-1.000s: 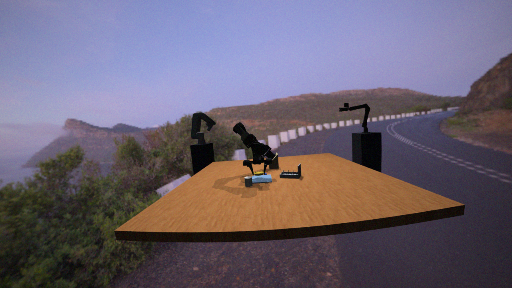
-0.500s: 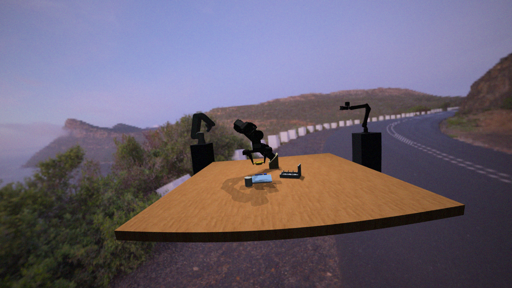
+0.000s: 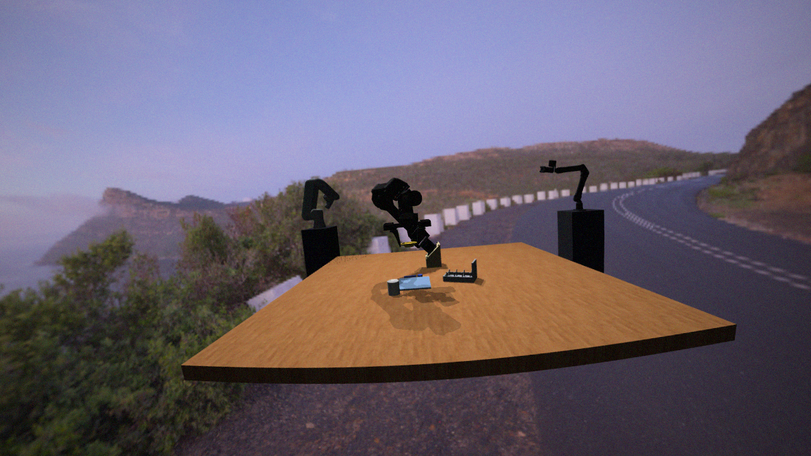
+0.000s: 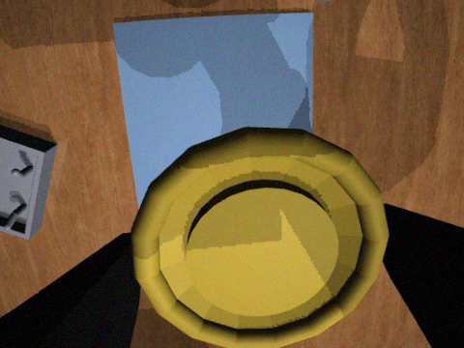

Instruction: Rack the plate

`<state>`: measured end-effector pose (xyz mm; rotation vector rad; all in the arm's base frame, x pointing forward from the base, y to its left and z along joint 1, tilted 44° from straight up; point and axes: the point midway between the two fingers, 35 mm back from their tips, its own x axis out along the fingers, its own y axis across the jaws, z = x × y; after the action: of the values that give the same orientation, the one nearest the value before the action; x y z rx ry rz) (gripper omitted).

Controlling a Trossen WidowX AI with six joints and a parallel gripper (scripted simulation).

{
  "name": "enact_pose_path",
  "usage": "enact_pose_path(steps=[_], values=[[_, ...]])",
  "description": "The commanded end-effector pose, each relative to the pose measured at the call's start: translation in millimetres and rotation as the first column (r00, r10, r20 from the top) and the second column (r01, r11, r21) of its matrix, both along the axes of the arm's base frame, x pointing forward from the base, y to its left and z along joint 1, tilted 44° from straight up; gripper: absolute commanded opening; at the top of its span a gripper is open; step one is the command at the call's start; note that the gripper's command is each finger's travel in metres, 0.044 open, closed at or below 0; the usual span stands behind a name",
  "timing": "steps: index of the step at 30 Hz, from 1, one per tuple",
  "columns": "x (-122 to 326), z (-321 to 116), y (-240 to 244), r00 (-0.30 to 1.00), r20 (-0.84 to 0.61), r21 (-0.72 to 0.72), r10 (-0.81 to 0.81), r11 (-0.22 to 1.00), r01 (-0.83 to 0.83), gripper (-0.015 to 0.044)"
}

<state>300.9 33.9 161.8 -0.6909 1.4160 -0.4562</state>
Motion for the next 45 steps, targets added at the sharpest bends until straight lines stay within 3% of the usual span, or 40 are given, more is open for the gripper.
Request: enact_pose_path(steps=[1,7,20,26,45], values=[[-1.2,11.4,11.4,1.0,0.008,-0.001,0.001,1.0,-0.001,0.0],[-4.3,11.2,18.9,1.0,0.02,0.001,-0.013,1.0,0.013,0.0],[-60.6,-60.4,88.0,0.91,0.252,0.084,-0.329,0.944,0.318,0.0],[-64.3,-63.6,90.6,0.901,0.265,0.088,-0.345,0.939,0.333,0.0],[-67.1,-107.3,65.2,0.961,-0.14,0.212,-0.24,0.94,0.265,0.0]])
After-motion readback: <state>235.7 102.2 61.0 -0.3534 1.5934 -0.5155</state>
